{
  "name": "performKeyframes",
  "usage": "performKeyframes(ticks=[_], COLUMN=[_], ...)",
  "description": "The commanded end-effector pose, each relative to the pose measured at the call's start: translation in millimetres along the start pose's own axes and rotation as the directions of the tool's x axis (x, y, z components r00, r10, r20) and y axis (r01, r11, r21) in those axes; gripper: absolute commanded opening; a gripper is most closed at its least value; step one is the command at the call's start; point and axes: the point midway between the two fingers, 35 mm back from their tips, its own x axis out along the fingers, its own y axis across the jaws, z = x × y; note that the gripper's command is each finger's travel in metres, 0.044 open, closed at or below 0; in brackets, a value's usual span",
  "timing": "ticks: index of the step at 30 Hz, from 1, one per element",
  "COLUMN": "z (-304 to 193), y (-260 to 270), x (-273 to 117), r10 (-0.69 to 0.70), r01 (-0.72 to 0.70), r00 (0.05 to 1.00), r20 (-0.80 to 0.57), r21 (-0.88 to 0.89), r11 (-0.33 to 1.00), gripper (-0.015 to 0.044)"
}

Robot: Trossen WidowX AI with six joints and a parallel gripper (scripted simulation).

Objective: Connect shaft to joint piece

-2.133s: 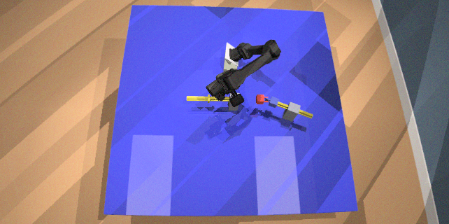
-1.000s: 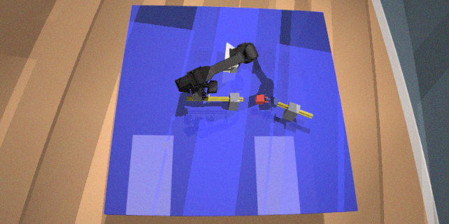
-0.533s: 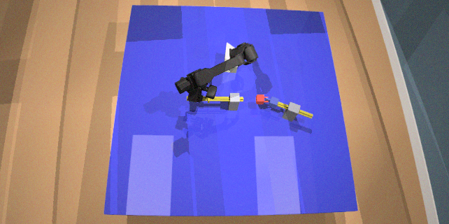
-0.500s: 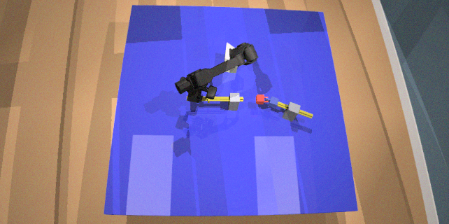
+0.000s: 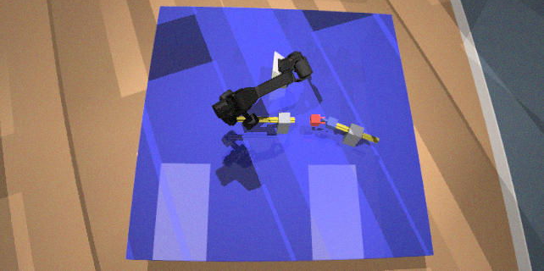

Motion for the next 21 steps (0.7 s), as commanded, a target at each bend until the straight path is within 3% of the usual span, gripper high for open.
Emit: performKeyframes(ticks=[1,21], z=[-1,-1], y=[-1,0], x=[7,34], r10=[-0.008,-0.034], r01=[0.009,0.048], r00=[1.000,0.999], r20=[-0.009,-0.034], r21=[0.112,0.676], r11=[0.994,0.736], gripper=[0.0440,0.0440])
